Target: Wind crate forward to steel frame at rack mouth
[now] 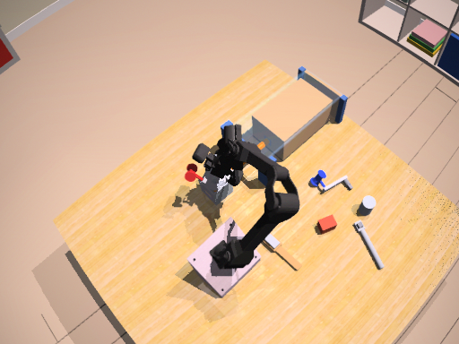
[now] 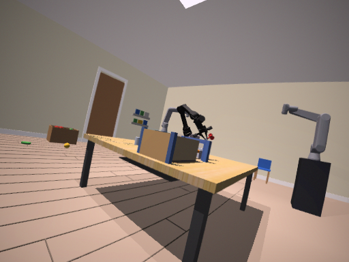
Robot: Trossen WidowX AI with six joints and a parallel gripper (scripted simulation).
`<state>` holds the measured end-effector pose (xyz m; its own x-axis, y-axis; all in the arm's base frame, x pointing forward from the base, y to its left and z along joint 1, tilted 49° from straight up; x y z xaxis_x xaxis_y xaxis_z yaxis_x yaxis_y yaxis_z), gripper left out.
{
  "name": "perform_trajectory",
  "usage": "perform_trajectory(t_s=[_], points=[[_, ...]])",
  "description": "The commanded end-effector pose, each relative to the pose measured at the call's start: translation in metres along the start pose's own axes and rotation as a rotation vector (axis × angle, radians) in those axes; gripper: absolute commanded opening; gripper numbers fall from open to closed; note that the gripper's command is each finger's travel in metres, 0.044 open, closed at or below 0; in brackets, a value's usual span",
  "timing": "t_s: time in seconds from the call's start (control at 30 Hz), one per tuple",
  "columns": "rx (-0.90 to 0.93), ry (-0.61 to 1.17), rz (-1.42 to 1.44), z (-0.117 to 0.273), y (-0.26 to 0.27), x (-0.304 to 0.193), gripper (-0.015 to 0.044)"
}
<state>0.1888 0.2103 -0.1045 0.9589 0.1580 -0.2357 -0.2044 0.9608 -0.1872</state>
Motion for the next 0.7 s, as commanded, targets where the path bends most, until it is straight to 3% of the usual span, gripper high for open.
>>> perform_trajectory(t_s=[0.0,0.67], points=[[0.085,-0.001,0.008,0.005,0.0,0.001,0.0],[0.388,0.047,0.009,0.001,-0.013,0.003,0.0]])
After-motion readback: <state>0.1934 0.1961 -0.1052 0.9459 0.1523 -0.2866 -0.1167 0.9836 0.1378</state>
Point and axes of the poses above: the point midway between the two fingers, 35 mm back from their tips, its own z axis back along the fingers, its own y axis across the jaws, x = y × z, the point moved 4 cm from there along z, back along the fingers, and after that the axes turned 10 degrees about -z, right-handed, at the moved point
